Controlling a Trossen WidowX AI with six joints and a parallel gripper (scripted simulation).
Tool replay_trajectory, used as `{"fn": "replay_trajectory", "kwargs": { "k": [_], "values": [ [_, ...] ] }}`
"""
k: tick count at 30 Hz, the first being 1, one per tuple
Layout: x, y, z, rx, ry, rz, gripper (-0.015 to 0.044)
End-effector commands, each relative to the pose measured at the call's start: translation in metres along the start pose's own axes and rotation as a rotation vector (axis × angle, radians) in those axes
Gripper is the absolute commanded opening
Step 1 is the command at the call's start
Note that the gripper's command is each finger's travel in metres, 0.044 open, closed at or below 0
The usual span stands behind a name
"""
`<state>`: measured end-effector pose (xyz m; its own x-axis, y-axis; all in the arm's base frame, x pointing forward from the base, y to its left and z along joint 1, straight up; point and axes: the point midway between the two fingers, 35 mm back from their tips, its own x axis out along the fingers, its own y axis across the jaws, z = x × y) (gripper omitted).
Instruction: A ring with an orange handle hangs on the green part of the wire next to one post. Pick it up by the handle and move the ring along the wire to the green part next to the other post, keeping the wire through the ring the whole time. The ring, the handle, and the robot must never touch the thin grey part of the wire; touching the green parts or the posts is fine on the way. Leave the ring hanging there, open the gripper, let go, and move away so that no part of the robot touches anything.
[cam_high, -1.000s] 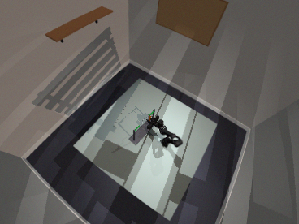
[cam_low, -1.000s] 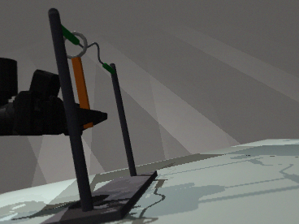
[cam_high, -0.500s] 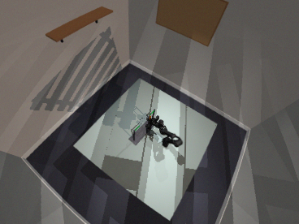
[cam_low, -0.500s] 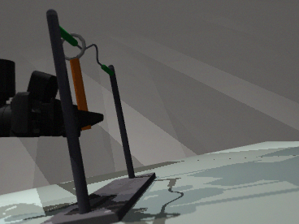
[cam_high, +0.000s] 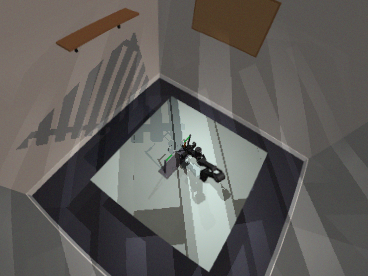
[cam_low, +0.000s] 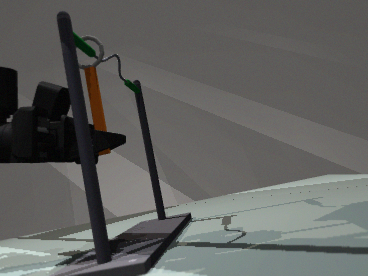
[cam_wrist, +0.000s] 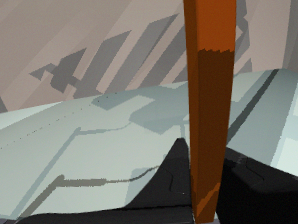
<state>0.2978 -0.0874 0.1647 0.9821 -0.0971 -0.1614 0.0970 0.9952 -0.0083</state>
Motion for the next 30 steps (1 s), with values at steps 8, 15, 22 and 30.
{"fn": "replay_trajectory", "kwargs": {
  "k": [8,15,22,30],
  "values": [
    [-0.0005,-0.0010,0.0047,-0.001,-0.006,-0.005,-0.0150],
    [-0.0005,-0.0010,0.0047,-0.001,-0.006,-0.005,-0.0150],
    [-0.0004,0.0005,0.0048,0.000,-0.006,-0.005,-0.0150],
    [-0.0003,0.0086,0.0050,0.002,-0.003,-0.005,-0.0150]
  ]
}}
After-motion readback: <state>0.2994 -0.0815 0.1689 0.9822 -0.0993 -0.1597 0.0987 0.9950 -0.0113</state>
